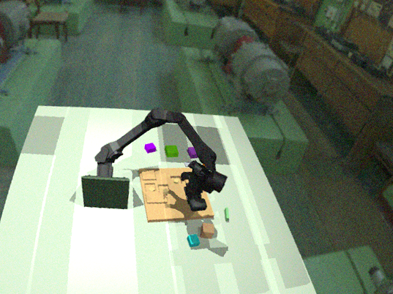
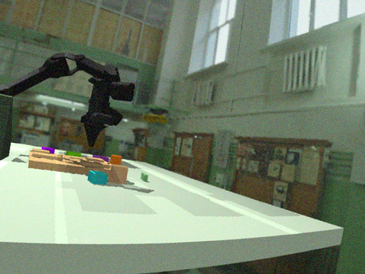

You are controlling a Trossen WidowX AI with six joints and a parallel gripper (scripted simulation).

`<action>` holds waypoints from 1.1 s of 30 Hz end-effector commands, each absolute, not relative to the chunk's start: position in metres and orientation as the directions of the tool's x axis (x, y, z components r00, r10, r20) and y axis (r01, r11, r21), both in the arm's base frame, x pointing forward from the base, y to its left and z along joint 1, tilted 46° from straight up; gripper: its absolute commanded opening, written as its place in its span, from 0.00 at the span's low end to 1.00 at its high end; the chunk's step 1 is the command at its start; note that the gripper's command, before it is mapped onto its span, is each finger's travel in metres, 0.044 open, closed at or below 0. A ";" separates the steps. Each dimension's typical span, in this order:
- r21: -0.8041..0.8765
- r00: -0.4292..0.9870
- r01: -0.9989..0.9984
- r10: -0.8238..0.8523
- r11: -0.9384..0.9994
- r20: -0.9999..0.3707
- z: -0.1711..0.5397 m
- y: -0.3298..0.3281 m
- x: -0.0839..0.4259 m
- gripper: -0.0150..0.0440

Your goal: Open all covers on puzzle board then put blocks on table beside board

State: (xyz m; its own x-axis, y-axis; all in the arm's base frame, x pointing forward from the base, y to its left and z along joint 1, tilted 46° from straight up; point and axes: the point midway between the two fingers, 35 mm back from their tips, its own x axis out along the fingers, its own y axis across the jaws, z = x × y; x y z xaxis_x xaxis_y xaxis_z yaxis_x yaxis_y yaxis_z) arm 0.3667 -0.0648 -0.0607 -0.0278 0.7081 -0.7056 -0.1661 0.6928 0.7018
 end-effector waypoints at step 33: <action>0.707 -0.028 -0.158 0.713 0.689 -0.701 -0.071 -0.055 0.368 0.25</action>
